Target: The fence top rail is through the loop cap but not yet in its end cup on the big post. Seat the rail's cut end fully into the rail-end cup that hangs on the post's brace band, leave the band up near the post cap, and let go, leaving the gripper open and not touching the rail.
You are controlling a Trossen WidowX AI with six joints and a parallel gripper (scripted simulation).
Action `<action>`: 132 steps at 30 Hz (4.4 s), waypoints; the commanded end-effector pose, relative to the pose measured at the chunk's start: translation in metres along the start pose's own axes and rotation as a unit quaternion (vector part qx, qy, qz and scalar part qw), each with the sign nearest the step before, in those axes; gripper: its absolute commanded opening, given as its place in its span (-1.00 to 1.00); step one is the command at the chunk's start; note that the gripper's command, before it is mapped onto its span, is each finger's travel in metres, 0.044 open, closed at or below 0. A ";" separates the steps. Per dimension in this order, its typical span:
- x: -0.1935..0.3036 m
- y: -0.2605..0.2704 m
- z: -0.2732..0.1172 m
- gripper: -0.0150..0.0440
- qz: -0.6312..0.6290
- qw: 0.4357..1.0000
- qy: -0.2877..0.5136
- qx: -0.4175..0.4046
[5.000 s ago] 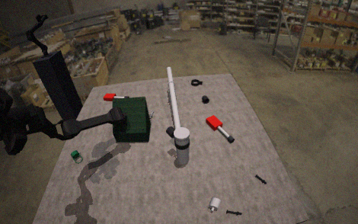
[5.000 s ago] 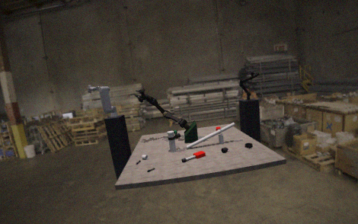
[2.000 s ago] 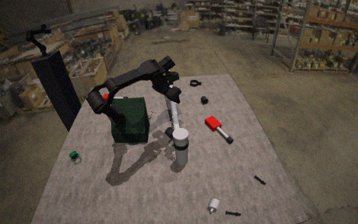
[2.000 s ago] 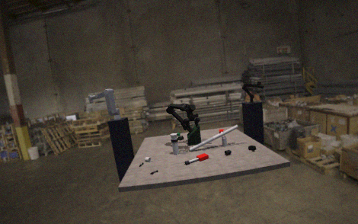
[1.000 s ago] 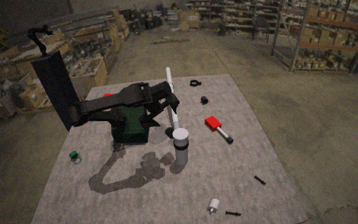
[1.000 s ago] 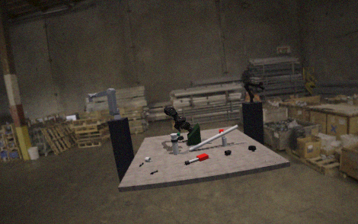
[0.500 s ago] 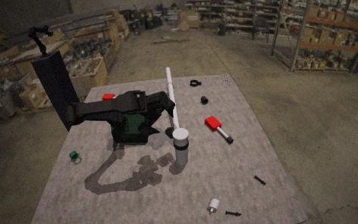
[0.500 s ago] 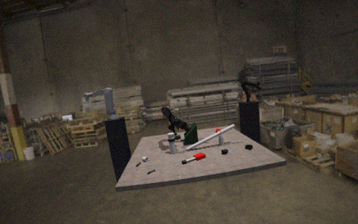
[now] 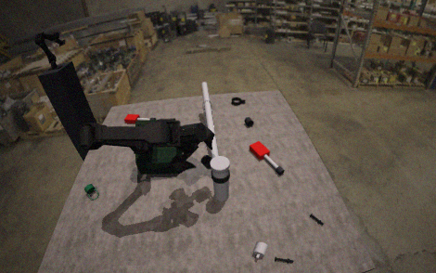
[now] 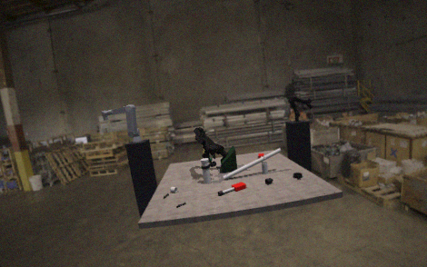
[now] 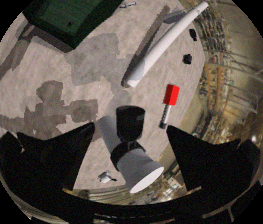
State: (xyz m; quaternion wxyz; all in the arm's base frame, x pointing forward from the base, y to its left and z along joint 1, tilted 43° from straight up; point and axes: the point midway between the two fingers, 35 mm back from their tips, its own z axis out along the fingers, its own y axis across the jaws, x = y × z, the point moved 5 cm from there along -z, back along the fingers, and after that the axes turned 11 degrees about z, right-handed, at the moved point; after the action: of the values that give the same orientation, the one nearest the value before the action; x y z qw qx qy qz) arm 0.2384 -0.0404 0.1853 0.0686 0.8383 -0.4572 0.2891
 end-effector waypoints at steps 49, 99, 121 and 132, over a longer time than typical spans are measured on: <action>-0.003 0.002 0.063 -0.16 -0.004 1.000 -0.004 -0.002; -0.012 -0.027 0.081 -0.49 0.158 0.984 0.087 0.016; -0.011 -0.042 0.089 -0.49 0.230 0.965 0.128 0.024; -0.012 -0.039 0.087 -0.49 0.215 0.969 0.120 0.023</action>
State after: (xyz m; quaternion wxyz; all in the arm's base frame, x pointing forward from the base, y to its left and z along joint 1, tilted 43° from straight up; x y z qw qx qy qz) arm 0.3028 -0.0425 0.1128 0.0397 0.6741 -0.6133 0.4098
